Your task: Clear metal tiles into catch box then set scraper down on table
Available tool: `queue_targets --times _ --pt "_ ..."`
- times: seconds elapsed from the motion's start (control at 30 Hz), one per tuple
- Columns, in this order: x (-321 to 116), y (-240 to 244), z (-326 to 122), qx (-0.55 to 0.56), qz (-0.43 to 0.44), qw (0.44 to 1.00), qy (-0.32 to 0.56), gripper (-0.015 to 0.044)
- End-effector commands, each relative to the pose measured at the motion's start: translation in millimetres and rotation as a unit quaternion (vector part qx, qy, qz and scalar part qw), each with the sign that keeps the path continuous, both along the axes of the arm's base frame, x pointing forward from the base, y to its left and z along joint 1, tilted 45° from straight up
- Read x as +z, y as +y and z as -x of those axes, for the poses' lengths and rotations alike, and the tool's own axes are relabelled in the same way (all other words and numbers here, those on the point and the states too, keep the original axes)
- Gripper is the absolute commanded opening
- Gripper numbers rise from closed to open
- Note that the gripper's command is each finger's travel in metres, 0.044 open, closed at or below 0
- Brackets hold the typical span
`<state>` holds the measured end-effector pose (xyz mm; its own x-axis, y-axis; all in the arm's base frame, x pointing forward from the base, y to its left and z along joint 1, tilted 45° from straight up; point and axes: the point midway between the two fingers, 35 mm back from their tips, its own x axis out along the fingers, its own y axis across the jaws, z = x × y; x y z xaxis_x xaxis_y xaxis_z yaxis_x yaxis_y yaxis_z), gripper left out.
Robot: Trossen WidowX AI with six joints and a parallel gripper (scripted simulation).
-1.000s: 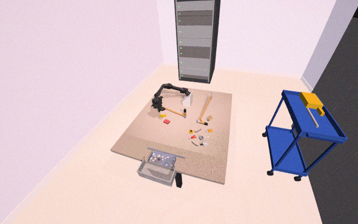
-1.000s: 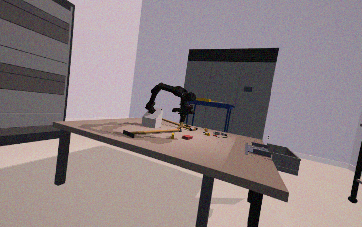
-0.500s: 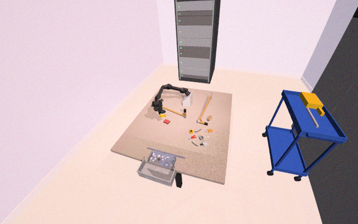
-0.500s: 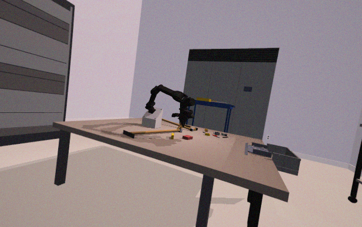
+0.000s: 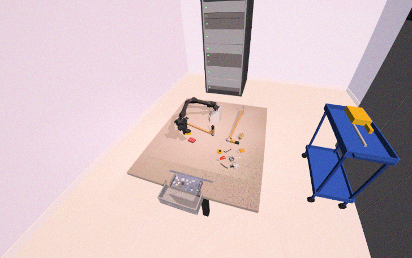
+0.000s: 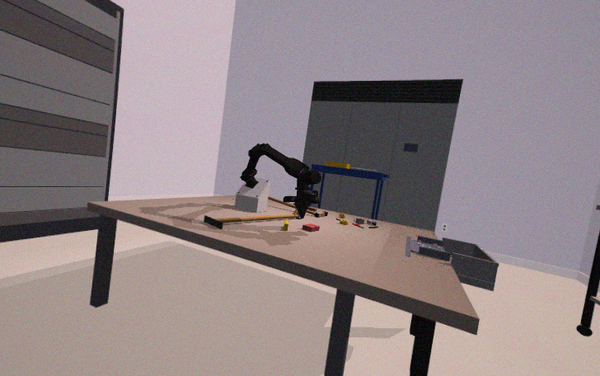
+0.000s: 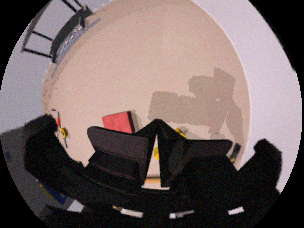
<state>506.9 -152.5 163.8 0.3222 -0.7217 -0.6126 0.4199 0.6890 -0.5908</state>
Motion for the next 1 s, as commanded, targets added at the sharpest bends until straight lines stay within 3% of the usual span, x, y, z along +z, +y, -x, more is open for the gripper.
queue_targets --times 0.0,0.63,0.97 --pt "-7 -6 -1 0.003 -0.001 1.0 0.001 0.0" --pt "-40 -41 2 0.004 0.005 1.0 0.0 0.0" --pt "-37 -48 11 0.003 0.003 1.0 0.001 0.0"
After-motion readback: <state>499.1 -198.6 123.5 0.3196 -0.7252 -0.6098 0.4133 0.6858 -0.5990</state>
